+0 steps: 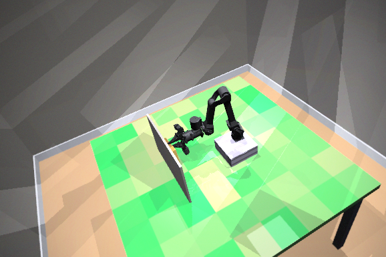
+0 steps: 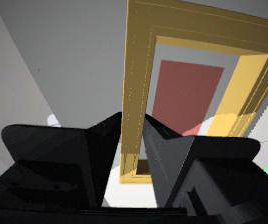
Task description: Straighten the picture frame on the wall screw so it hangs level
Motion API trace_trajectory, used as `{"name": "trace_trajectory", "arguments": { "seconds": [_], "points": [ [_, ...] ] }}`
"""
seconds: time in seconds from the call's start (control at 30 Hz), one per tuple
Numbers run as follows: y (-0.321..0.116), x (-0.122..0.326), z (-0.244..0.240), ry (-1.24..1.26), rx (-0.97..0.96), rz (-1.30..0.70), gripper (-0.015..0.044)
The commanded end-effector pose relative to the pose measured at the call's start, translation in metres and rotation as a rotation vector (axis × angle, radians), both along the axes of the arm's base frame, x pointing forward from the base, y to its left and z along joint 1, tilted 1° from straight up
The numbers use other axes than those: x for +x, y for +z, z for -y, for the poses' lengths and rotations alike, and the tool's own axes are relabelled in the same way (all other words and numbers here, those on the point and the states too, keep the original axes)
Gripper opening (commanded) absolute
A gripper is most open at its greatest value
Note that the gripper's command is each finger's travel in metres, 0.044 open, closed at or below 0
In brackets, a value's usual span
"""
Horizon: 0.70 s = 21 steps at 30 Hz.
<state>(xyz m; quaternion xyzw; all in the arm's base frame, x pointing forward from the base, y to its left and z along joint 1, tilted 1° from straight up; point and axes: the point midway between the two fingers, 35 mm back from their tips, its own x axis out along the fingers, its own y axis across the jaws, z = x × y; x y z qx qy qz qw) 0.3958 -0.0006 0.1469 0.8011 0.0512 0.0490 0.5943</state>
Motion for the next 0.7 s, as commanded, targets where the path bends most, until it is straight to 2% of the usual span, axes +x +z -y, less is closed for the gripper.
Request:
{"name": "trace_trajectory", "arguments": {
  "seconds": [0.0, 0.67],
  "points": [
    [0.0003, 0.0003, 0.0005, -0.003, 0.004, -0.001, 0.0],
    [0.0063, 0.0002, 0.0018, -0.003, 0.004, -0.001, 0.0]
  ]
}}
